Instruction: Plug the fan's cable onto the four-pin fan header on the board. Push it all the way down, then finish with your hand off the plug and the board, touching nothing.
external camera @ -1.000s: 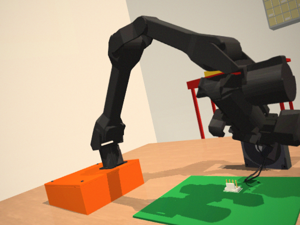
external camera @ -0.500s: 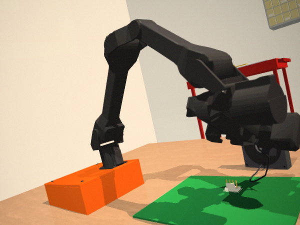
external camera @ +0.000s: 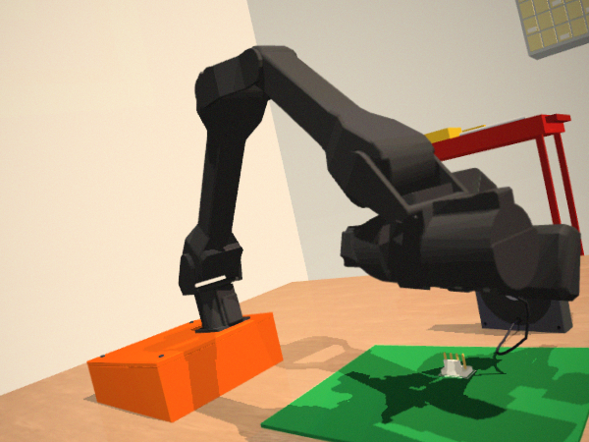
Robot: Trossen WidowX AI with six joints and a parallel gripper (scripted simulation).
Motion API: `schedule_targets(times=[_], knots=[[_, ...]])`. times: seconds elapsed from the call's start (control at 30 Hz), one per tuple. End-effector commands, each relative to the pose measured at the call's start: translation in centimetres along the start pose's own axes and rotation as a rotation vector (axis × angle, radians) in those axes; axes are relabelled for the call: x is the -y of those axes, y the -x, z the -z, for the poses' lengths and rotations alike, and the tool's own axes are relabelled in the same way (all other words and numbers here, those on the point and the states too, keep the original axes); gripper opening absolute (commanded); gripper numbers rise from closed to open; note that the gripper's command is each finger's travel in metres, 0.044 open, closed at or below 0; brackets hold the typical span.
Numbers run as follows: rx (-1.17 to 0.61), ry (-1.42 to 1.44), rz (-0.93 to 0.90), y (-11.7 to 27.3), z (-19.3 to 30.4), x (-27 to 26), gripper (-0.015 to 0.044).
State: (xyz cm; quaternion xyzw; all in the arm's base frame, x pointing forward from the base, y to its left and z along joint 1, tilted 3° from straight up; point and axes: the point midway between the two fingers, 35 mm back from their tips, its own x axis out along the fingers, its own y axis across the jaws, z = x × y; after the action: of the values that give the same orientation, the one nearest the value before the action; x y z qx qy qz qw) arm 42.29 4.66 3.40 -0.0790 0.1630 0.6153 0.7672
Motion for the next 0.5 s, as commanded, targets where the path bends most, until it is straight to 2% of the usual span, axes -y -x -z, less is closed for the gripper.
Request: schedule_targets(times=[0.0, 0.27, 0.47], knots=[[0.065, 0.014, 0.016, 0.5, 0.0, -0.1, 0.0], [0.169, 0.037, 0.049, 1.5, -0.2, -0.2, 0.0], [0.156, 0.032, 0.047, 1.6, -0.4, -0.2, 0.0]])
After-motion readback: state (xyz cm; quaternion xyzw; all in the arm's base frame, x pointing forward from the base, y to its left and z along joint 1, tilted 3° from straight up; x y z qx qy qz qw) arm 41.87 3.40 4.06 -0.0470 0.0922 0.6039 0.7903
